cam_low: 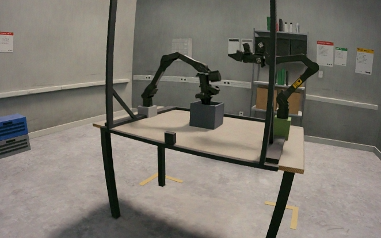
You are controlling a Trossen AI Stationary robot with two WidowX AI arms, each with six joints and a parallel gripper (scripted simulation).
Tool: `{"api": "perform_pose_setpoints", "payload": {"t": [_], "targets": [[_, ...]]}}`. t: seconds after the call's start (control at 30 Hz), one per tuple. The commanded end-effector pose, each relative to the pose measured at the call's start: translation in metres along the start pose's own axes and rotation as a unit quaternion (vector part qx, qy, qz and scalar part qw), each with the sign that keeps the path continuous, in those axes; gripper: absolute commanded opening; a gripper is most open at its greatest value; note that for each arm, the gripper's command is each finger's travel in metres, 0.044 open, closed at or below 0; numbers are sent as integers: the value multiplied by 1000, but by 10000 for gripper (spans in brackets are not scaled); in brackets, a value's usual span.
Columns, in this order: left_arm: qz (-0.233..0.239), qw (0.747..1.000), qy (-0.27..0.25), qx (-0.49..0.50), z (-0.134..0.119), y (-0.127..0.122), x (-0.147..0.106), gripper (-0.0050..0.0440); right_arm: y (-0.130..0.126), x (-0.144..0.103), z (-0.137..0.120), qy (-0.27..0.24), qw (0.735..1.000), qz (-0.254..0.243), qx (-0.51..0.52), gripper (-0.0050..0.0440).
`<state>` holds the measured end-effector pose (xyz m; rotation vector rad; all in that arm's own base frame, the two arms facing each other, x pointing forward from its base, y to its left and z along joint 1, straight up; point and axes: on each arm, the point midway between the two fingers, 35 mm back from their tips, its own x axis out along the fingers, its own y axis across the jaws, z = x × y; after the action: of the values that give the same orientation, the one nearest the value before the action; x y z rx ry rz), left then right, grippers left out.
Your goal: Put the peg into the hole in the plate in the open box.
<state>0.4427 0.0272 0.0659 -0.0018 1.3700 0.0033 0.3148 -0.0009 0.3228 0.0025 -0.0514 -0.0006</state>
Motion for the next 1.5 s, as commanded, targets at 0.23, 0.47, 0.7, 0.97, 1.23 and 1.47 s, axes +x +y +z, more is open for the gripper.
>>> {"api": "perform_pose_setpoints", "payload": {"t": [0.23,0.47,0.7,0.97,1.23,1.47], "targets": [[-1,1000,-7,1,0,0,9,-50,0,-2,9,-12,1000,1,-2,126],[-1,1000,-4,1,-3,0,18,-50,0,-2,9,-12,1000,1,-2,126],[0,1000,-21,1,6,1,9,-50,0,-2,9,-12,1000,1,-2,126],[-1,1000,-16,1,2,1,13,-50,0,-2,9,-12,1000,1,-2,126],[0,1000,-19,1,3,1,12,117,0,-2,9,-12,1000,1,-2,126],[0,1000,-19,1,3,1,12,117,0,-2,9,-12,1000,1,-2,126]]}}
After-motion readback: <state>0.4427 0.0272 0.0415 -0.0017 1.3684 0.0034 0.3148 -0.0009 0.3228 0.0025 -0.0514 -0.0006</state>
